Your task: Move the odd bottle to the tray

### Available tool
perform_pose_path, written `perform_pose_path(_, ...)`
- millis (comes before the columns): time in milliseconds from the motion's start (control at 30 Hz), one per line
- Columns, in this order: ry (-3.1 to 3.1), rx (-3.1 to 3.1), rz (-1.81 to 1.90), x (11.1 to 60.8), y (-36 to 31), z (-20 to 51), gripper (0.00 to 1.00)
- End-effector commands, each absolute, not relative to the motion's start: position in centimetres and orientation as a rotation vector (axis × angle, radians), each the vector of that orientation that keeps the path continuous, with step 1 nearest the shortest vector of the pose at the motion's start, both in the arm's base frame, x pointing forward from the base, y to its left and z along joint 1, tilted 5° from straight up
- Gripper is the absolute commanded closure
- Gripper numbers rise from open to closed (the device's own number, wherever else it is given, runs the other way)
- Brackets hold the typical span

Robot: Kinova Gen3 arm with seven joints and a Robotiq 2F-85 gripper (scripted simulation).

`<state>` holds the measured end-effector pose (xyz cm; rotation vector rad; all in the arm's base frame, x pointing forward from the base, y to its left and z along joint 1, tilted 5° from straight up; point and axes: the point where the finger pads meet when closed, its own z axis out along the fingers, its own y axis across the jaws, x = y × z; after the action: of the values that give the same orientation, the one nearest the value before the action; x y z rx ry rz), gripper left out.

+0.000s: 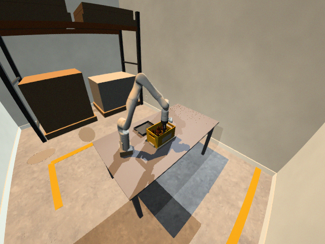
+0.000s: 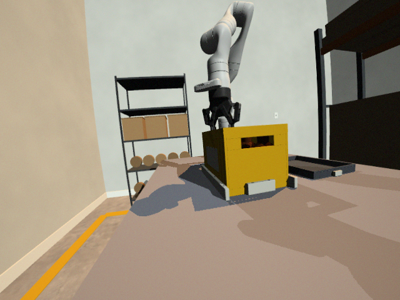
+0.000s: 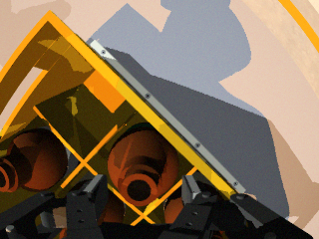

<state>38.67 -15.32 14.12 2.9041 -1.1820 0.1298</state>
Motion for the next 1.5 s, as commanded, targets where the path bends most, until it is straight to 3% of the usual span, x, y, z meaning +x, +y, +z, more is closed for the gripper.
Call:
perform_pose_path(0,-1.177,2.91,0.145,38.9,-15.2,15.0,0.36)
perform_pose_path(1133,-1.177,2.91,0.145,38.3,-14.9,21.8,0.36)
perform_pose_path(1167,-1.177,2.91,0.145,38.3,-14.9,21.8,1.0)
perform_pose_path(1467,-1.177,2.91,0.145,38.3,-14.9,21.8,1.0)
